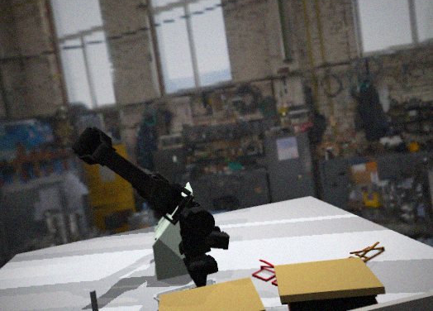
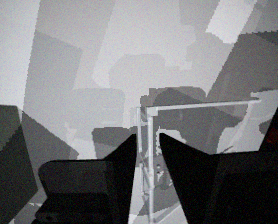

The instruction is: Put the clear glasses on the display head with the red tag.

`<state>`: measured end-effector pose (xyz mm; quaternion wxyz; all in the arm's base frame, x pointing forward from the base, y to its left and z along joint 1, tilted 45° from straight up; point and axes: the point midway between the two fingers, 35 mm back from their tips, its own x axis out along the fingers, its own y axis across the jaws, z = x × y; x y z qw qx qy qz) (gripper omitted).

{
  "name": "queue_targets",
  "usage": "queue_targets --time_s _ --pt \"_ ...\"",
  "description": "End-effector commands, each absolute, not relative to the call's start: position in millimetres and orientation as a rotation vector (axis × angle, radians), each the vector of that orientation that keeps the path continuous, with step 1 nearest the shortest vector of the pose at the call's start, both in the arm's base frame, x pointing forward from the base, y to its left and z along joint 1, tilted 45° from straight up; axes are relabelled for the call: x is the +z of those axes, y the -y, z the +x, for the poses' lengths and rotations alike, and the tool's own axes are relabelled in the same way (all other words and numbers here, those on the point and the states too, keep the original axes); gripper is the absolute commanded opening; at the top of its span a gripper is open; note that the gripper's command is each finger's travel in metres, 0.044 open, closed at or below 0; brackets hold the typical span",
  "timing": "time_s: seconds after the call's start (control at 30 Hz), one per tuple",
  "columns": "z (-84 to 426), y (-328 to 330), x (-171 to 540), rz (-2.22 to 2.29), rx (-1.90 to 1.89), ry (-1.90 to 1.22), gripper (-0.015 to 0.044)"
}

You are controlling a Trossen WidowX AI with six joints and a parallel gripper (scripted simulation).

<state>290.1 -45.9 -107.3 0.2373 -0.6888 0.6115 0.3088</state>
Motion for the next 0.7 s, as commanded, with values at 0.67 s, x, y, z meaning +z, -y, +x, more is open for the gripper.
queue_targets --time_s 0.67 --pt "289.2 46.6 -108.2 -1.888 0.849 -1.678 0.0000"
